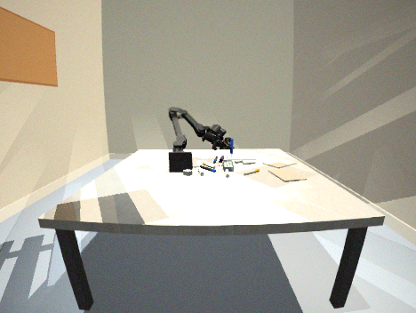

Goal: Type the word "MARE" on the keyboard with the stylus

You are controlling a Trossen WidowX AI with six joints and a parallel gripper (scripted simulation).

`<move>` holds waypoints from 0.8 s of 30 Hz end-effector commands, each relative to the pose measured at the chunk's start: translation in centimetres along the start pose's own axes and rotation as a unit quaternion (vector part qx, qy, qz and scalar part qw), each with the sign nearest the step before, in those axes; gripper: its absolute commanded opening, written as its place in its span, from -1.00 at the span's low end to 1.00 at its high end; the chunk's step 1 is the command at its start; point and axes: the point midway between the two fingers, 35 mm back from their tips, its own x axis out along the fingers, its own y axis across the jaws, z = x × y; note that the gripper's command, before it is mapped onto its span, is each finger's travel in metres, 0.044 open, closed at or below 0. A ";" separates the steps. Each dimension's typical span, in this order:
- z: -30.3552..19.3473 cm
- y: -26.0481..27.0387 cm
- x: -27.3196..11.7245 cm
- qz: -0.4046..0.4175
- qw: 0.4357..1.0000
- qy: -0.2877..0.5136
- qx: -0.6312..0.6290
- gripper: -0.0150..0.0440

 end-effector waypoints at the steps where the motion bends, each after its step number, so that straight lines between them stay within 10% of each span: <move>1: 0.2 0.2 -0.2 -0.001 1.000 -0.005 0.004 -0.49; 24: -1.8 0.2 0.5 -0.001 1.000 -0.005 0.004 -0.49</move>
